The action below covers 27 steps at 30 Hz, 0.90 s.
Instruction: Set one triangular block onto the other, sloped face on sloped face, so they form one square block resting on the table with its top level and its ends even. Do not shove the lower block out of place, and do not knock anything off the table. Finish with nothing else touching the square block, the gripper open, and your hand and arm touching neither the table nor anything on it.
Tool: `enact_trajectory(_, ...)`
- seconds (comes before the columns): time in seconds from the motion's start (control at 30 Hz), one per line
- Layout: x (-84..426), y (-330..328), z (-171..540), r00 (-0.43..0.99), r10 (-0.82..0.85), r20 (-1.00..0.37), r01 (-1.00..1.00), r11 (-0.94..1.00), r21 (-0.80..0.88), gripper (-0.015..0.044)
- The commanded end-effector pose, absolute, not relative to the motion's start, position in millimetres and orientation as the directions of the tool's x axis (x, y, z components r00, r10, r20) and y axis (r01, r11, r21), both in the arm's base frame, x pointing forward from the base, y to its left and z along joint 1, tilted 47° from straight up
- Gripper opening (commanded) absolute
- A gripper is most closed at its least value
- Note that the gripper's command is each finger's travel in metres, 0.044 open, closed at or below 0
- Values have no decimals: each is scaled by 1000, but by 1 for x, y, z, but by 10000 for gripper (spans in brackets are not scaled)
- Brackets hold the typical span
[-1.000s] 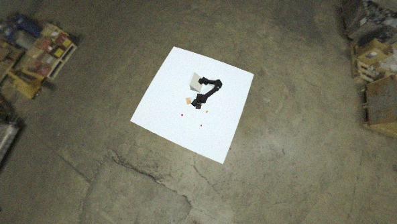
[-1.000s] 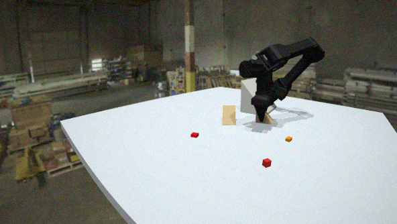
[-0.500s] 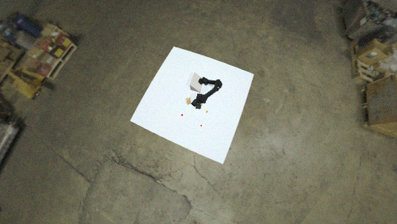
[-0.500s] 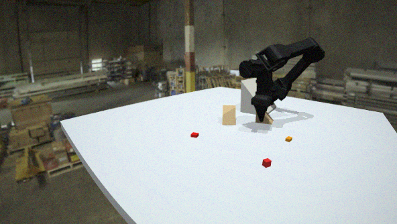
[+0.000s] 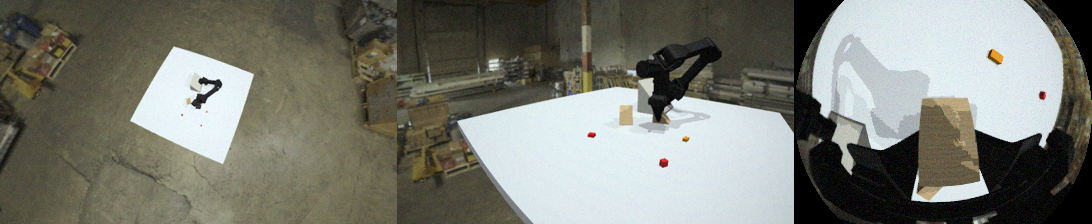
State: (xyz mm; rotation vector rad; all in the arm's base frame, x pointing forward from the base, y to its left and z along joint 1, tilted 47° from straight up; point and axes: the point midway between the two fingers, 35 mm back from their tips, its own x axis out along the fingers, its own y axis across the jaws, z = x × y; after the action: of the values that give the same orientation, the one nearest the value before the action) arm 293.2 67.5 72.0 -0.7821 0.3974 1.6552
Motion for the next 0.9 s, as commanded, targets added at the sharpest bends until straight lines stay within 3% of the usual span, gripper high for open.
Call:
enact_trajectory(0.0, 293, 68, 72, -73, 728, -682, -957, -243, -157, 0)
enact_trajectory(0.87, 291, 87, 54, -68, 729, -681, -959, -237, -157, 0)
